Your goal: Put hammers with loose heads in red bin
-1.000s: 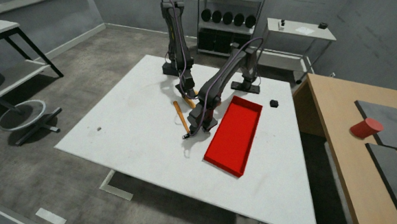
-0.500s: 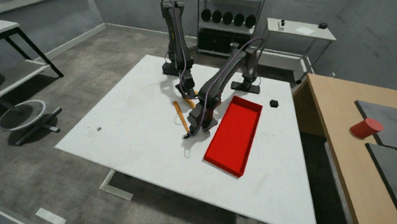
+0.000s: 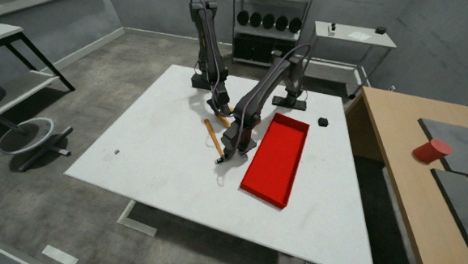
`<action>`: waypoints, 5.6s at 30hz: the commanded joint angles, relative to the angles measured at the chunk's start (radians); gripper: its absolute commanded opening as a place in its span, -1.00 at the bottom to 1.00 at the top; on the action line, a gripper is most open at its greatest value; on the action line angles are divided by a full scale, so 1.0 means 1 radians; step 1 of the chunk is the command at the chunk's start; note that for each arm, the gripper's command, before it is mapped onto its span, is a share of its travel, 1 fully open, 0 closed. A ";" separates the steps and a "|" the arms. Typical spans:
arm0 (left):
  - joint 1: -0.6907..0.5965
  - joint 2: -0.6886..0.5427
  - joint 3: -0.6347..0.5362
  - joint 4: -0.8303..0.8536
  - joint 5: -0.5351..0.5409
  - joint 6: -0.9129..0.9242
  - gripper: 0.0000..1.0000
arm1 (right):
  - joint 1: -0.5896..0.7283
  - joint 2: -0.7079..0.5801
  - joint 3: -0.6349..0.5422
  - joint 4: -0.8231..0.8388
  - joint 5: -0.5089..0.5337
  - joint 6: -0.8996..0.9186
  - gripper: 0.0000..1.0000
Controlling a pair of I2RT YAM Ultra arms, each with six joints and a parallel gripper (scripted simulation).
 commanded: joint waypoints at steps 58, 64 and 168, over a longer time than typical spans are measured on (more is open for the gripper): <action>0.039 -0.006 0.033 -0.022 0.067 0.043 -0.12 | -0.005 0.005 0.003 0.004 -0.018 -0.005 -0.50; 0.038 -0.029 0.043 -0.035 0.066 0.040 -0.09 | -0.005 0.005 0.003 0.004 -0.010 -0.003 -0.50; -0.191 -0.614 -0.853 0.594 -0.326 -0.886 1.00 | 0.014 -0.051 0.062 -0.056 -0.010 0.007 0.16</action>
